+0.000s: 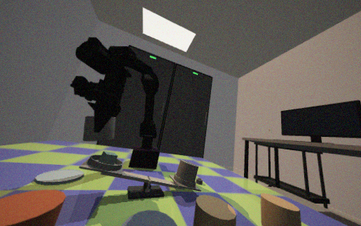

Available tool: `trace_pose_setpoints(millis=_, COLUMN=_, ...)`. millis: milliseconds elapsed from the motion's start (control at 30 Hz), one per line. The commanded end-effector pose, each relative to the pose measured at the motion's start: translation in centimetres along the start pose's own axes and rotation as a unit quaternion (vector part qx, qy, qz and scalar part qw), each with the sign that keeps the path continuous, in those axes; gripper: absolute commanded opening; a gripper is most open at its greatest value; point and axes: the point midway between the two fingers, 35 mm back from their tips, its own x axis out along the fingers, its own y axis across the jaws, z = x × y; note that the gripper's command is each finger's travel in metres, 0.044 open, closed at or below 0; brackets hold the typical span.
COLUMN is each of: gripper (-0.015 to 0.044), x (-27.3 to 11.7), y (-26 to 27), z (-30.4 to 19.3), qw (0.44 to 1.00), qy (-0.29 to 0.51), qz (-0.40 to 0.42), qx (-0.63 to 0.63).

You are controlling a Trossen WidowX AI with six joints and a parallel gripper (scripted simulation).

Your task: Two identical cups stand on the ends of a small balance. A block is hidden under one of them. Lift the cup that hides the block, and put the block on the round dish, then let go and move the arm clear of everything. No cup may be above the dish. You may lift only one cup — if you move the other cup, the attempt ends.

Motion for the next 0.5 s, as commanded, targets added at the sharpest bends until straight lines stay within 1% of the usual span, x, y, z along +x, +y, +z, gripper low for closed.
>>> trace_pose_setpoints(millis=0, gripper=0.0000, x=0.4, y=-1.3, z=1.3, qw=1.000, qy=-0.001, qz=0.006, qx=-0.001)
trace_pose_setpoints(millis=467, gripper=0.0000, x=3.1, y=-7.1, z=6.0, qw=1.000, qy=-0.004, qz=0.013, qx=0.010)
